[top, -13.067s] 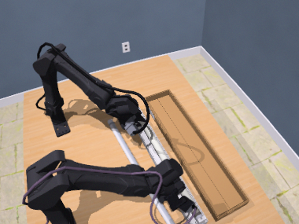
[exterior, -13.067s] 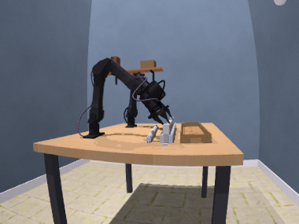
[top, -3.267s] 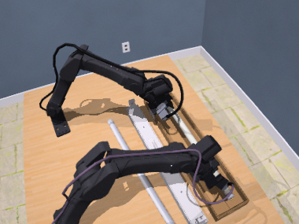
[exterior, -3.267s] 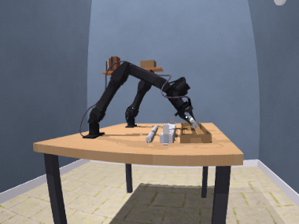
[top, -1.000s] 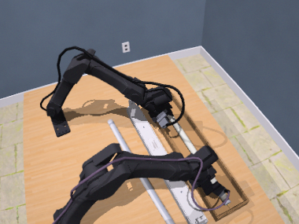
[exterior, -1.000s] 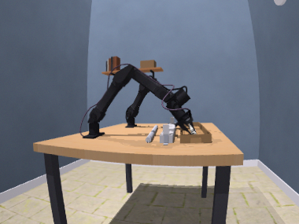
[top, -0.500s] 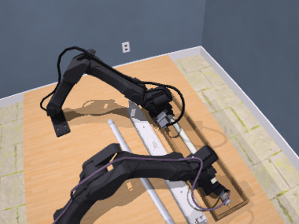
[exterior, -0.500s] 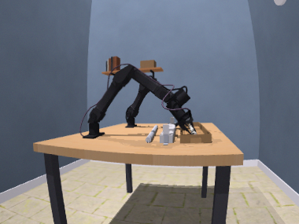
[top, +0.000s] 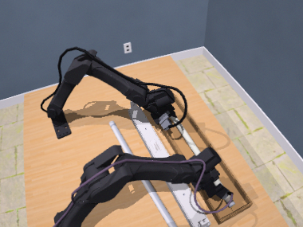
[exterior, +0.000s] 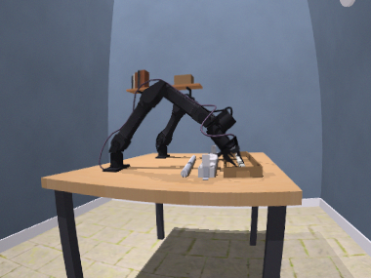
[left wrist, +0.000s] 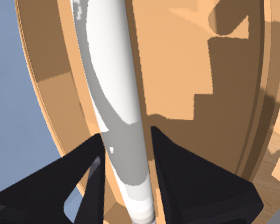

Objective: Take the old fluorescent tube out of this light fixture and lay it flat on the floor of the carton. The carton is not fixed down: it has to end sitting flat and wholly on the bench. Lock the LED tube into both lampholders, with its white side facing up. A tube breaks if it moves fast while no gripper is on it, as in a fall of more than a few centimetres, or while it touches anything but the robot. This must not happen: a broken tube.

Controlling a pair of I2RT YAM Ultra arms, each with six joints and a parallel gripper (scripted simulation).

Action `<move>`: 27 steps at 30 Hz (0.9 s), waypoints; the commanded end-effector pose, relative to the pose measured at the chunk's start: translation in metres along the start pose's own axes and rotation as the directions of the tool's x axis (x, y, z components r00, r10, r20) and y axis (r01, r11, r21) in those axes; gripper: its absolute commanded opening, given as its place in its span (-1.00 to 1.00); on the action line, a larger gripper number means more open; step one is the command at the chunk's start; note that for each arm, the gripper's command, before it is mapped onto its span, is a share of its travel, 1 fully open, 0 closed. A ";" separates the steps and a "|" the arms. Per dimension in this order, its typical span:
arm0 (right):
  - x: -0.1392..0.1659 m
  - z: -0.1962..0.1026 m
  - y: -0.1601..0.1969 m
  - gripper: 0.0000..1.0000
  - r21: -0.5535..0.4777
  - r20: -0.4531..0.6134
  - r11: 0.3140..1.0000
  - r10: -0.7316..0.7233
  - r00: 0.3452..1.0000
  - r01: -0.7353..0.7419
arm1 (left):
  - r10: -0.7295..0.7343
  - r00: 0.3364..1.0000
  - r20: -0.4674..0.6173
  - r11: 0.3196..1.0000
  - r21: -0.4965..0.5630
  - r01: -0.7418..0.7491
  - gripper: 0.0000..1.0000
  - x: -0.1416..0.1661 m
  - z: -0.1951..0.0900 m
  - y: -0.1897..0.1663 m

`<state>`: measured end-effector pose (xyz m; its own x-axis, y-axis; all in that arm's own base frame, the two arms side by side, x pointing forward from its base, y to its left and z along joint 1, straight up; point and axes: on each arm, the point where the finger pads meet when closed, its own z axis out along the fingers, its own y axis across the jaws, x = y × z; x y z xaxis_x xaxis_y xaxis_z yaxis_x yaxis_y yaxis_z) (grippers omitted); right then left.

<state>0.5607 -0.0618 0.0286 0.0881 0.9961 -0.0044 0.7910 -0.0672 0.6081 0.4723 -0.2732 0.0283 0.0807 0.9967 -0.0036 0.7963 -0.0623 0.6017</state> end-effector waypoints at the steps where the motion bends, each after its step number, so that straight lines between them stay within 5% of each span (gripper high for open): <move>1: 0.000 -0.003 0.006 -0.36 -0.017 0.012 1.000 -0.015 1.000 0.015 | -0.025 1.000 0.003 0.999 -0.025 0.025 -0.36 0.001 -0.006 0.012; 9: 0.000 -0.003 0.006 -0.36 -0.017 0.012 1.000 -0.015 1.000 0.015 | -0.025 1.000 0.003 0.999 -0.025 0.025 -0.36 0.001 -0.006 0.012; 27: -0.002 -0.065 0.013 -0.36 -0.037 0.004 0.999 -0.011 1.000 0.011 | -0.007 1.000 -0.011 1.000 0.003 0.007 -0.36 0.004 -0.057 -0.003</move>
<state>0.5327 -0.0594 0.0758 0.0896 0.9960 -0.0047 0.7804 -0.0673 0.6216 0.4443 -0.2736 0.0756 0.0852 0.9962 -0.0154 0.7843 -0.0575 0.6177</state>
